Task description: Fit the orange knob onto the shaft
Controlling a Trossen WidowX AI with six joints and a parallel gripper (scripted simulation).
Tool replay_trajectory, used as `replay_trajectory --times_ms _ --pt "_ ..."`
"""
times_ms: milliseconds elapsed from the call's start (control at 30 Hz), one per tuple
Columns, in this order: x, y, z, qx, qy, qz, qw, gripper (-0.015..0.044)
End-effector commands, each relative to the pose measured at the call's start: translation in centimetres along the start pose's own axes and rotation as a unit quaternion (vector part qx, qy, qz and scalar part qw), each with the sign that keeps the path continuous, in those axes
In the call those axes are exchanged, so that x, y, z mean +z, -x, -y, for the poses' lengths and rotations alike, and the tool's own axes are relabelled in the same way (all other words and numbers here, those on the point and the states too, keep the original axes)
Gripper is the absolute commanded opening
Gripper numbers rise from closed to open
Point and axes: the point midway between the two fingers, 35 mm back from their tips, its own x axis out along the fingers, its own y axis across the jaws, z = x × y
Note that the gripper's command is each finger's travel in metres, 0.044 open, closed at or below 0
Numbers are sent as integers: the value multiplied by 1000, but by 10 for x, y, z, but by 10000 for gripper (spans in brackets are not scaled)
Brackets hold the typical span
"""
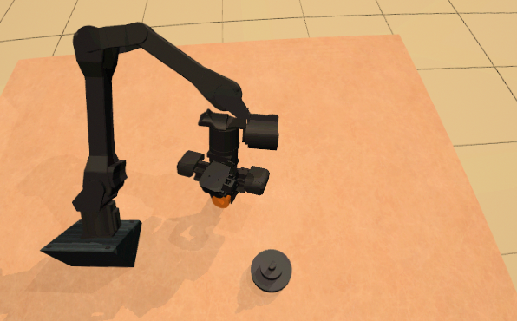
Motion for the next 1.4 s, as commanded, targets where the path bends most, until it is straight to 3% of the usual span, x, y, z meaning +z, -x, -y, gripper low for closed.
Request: replay_trajectory --times_ms 0,1367 --pt "-3 4 0 2 0 32 999 181" --pt "-46 21 1 1 1 375 927 181"
